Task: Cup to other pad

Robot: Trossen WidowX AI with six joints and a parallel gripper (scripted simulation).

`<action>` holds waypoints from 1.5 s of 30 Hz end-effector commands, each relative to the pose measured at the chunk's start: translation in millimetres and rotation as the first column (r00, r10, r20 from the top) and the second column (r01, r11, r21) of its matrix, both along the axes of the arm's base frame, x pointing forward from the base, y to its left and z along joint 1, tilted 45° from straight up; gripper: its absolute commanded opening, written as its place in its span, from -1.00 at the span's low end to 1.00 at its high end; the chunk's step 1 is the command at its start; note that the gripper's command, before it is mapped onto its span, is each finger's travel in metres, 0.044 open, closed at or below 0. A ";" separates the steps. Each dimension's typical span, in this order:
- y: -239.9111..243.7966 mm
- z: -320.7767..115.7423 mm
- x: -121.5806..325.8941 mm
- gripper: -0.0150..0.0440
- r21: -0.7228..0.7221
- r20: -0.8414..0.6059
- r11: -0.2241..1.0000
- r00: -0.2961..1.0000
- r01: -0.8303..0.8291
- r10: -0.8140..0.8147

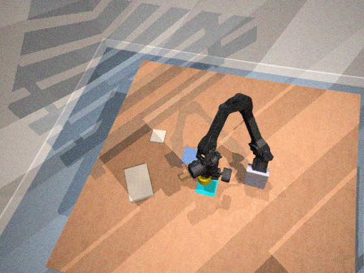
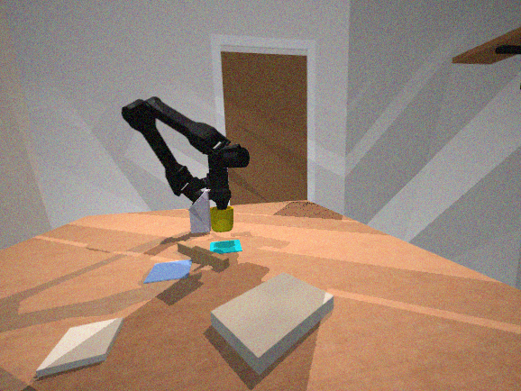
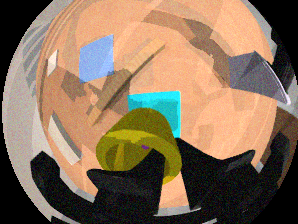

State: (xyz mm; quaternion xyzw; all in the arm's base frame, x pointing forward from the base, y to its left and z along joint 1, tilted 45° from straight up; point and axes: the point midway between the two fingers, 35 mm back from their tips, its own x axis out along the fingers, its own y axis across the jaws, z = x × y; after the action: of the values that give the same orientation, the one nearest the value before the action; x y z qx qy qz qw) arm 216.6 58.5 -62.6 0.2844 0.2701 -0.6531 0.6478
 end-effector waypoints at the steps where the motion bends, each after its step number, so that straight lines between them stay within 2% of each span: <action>1: 0.3 -7.0 -10.6 -0.49 -0.008 -0.012 1.000 1.000 0.006 -0.006; 45: -31.7 -41.9 -9.5 -0.49 -0.002 0.001 1.000 1.000 0.011 -0.011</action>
State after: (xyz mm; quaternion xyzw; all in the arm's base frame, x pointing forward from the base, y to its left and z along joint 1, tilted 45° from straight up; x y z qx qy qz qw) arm 206.8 26.5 -104.7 0.2851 0.2679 -0.6570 0.6444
